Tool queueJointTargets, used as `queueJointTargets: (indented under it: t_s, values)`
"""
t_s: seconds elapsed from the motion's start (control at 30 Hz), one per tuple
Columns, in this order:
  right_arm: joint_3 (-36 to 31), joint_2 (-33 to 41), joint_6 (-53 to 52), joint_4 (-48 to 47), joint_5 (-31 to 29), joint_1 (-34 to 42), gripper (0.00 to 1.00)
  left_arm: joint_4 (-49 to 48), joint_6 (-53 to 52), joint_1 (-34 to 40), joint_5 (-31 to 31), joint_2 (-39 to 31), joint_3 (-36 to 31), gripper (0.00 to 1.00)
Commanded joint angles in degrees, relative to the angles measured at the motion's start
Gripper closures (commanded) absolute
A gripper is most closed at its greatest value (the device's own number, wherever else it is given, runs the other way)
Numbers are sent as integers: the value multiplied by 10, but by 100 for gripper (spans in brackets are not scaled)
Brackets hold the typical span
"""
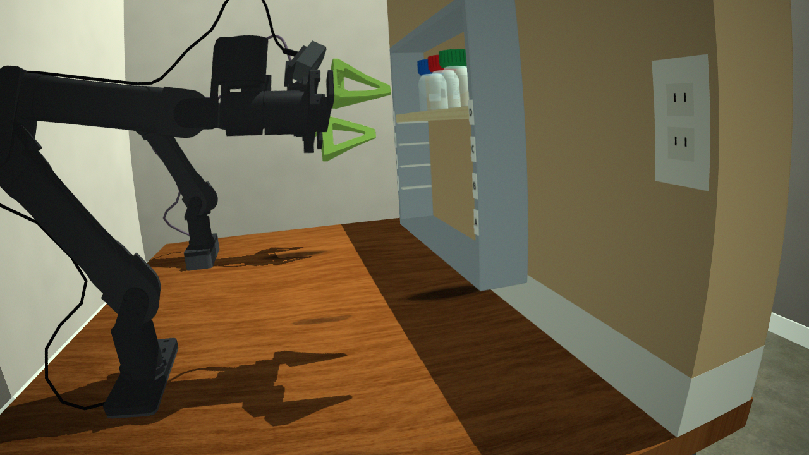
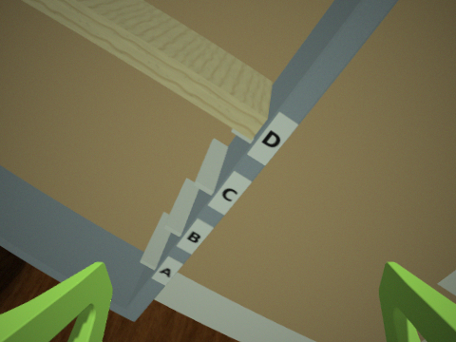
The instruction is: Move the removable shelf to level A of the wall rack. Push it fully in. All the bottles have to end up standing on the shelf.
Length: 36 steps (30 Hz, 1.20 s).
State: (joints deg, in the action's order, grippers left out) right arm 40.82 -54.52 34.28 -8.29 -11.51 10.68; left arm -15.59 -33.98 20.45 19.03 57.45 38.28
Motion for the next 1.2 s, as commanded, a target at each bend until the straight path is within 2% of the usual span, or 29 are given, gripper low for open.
queueJointTargets:
  t_s: [0.0, 1.17]
  values:
    - [-6, 21, 28, -27, -14, 9, 0, -26, -32, 13, 18, -15, -6, 0]
    - [-96, 40, 222, -99, -88, 77, 0, -147, -229, 120, 118, 22, -89, 0]
